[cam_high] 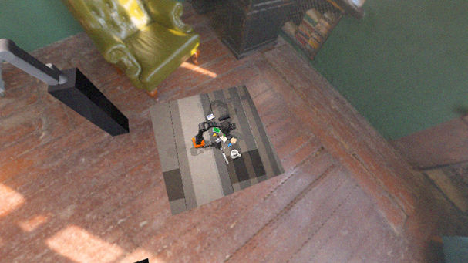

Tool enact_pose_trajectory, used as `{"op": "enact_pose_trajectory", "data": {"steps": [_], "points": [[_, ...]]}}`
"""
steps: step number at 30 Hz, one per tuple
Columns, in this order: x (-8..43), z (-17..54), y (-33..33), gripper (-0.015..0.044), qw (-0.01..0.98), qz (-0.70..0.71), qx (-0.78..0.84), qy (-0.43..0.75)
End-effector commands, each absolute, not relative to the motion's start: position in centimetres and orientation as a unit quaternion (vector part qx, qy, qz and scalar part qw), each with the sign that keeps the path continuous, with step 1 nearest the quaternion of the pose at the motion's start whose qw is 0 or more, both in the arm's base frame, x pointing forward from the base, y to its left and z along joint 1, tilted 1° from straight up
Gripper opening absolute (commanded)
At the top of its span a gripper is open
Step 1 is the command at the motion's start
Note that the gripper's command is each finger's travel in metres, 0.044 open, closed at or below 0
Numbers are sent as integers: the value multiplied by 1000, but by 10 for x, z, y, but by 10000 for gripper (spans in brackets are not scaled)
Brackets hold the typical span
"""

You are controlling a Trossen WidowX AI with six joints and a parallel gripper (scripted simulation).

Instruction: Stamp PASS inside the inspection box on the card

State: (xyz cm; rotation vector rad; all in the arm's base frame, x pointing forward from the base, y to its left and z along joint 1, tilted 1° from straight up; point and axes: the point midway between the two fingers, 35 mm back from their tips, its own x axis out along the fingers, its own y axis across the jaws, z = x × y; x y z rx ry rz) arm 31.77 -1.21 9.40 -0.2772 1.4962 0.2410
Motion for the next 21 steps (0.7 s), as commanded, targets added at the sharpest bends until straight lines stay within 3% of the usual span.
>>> {"op": "enact_pose_trajectory", "data": {"steps": [1,21], "points": [[317,90,-12,0,716,111,-126,677],[319,76,-12,0,717,111,-126,676]]}}
